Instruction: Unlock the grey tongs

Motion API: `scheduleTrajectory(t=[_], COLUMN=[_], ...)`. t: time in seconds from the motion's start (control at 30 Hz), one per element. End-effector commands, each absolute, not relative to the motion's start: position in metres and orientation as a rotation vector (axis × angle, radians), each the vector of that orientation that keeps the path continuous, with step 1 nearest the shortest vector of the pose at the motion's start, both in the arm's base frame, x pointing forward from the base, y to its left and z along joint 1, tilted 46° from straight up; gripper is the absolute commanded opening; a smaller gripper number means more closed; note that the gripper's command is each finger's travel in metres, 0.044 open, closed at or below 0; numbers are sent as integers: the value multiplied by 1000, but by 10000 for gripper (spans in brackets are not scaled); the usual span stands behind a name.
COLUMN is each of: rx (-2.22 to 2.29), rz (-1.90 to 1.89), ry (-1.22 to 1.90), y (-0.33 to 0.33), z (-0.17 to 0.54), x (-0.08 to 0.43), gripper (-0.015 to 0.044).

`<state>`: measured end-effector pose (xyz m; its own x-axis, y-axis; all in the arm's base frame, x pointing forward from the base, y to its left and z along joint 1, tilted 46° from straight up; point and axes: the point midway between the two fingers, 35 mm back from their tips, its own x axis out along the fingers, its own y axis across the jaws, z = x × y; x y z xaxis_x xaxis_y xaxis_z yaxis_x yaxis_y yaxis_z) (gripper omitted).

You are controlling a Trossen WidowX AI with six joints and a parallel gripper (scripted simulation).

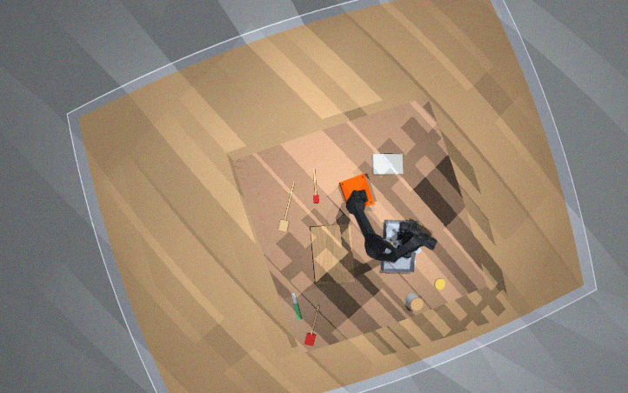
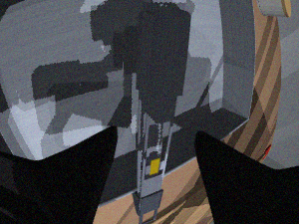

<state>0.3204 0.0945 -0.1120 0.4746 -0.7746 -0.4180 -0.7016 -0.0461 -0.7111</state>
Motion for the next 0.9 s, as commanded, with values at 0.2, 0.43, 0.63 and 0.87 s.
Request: scheduleTrajectory(t=[0.2,0.43,0.63,0.87], rx=[-1788,-1790,-1792,-1795], rz=[-99,-103,-108,-117], ry=[1265,1265,1265,1266], y=[78,68,60,50], z=[-119,-122,-125,-127], x=[326,331,335,340], gripper=[260,260,260,260])
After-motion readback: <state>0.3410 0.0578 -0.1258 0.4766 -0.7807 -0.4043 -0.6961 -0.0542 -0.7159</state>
